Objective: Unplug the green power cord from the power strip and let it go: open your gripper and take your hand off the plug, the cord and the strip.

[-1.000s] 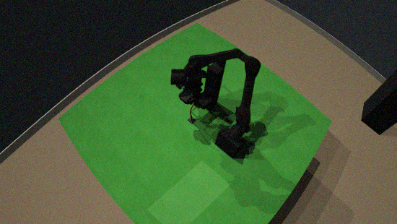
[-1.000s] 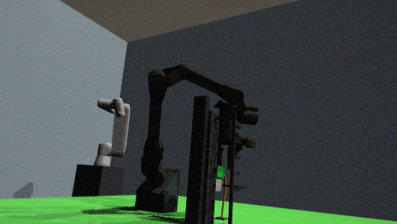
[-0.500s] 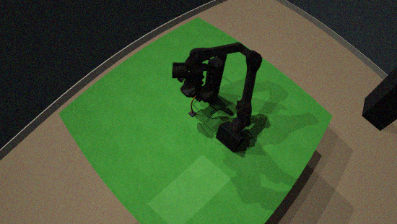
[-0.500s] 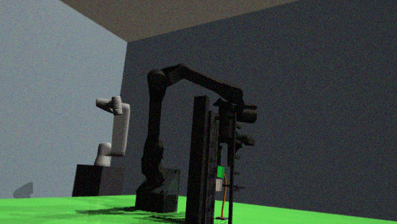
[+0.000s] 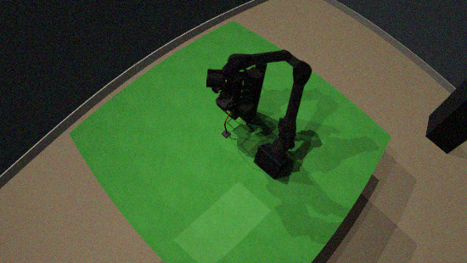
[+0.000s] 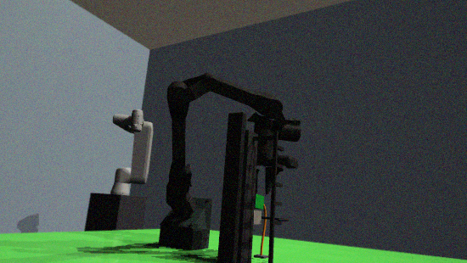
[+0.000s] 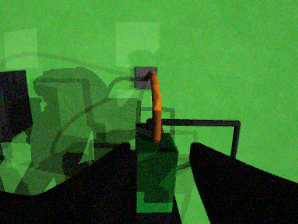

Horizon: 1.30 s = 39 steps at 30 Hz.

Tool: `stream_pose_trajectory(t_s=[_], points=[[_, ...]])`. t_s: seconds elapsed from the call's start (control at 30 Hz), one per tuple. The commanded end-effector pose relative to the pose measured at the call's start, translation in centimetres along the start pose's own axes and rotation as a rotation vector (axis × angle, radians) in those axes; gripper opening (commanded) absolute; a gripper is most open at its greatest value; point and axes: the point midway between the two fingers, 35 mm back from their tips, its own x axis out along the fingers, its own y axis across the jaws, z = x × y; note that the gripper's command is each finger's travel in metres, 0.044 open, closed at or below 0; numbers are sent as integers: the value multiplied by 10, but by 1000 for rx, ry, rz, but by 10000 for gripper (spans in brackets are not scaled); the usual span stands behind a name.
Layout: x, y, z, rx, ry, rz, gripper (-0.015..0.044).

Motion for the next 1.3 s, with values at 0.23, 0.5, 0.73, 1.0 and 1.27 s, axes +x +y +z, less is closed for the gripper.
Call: stream_pose_trajectory(t_s=[0.23, 0.5, 0.73, 1.0, 1.27], points=[[1, 2, -18, -9, 9, 0, 160], [6, 2, -19, -9, 9, 0, 160], [13, 2, -19, -9, 10, 0, 160], [11, 2, -19, -1, 4, 2, 48], [11, 1, -16, -1, 3, 2, 0]])
